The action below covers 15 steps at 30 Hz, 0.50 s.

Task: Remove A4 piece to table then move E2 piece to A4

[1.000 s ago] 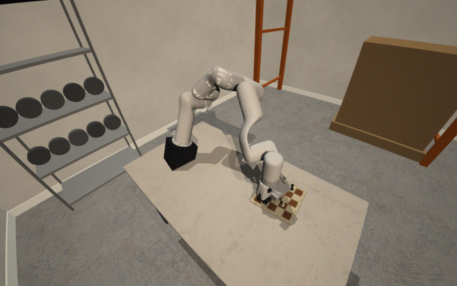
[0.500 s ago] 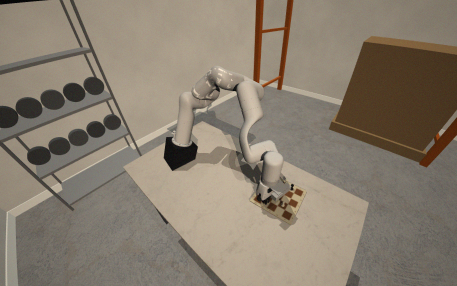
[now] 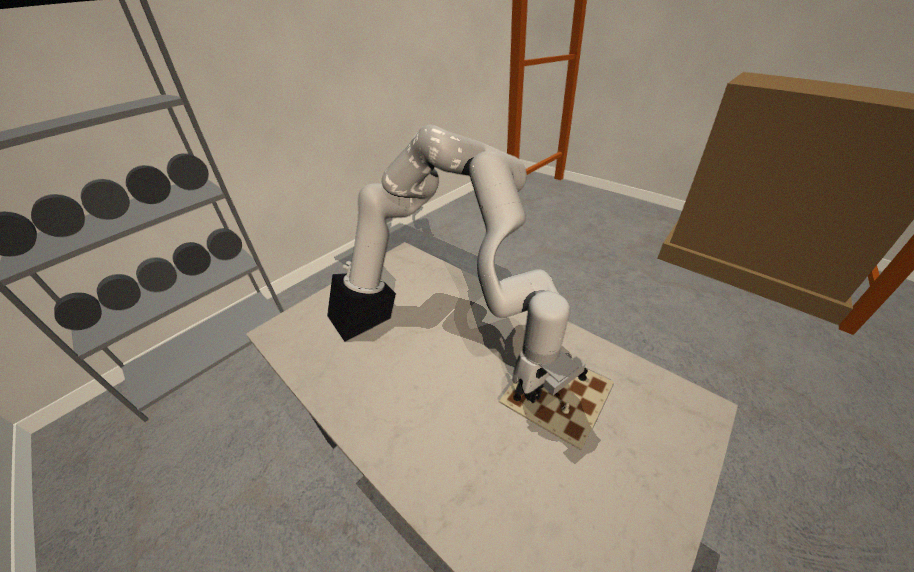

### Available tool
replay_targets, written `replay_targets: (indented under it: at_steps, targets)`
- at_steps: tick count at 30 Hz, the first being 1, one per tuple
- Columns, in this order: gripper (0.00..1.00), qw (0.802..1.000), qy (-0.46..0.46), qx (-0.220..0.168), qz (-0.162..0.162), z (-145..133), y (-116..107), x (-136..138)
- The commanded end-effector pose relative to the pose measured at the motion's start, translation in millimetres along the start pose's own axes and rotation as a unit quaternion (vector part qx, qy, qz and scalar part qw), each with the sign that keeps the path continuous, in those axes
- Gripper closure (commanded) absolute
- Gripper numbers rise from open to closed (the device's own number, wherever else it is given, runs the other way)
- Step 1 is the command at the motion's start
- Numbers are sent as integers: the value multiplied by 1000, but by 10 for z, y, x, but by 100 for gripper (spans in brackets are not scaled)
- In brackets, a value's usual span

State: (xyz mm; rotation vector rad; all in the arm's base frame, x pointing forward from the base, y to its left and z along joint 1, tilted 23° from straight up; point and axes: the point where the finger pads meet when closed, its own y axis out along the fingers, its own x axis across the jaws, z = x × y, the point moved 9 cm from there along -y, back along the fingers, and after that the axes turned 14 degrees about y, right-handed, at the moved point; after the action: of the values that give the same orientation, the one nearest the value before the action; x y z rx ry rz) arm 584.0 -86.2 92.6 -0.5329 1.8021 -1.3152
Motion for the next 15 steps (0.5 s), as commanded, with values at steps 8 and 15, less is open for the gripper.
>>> replay_targets:
  at_steps: [8,15]
  targets:
    - [100,1000,0,3,1,8,-627,-8]
    - [100,1000,0,3,1,7,-735,-8]
